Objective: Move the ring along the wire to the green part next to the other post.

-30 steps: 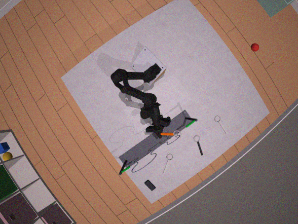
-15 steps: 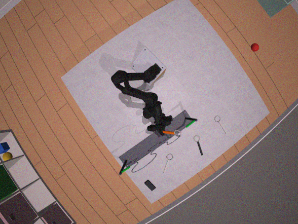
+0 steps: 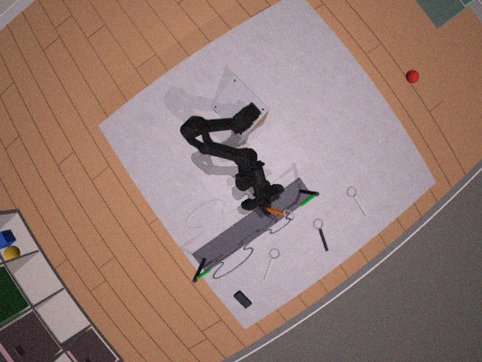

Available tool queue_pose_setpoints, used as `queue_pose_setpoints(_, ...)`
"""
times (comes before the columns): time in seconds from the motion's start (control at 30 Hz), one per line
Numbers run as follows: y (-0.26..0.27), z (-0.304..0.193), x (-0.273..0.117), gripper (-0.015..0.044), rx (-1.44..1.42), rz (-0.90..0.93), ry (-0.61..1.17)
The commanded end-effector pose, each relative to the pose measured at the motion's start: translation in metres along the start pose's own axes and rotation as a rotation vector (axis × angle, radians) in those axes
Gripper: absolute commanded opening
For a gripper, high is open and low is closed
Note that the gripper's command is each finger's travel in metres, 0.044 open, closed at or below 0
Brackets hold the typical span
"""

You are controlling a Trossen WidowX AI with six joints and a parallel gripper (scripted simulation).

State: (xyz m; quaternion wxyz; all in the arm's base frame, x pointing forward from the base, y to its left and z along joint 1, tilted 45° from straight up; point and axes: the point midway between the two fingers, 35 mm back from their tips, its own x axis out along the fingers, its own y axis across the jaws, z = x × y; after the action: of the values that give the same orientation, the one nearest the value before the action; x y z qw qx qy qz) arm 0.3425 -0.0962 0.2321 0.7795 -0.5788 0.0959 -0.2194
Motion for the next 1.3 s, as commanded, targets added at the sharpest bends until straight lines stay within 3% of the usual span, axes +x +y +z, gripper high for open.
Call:
queue_pose_setpoints(0.0,0.013,-0.001,-0.002,-0.015,0.041,0.033,0.012)
queue_pose_setpoints(1.27,0.08,0.018,-0.02,-0.015,0.407,0.197,0.06)
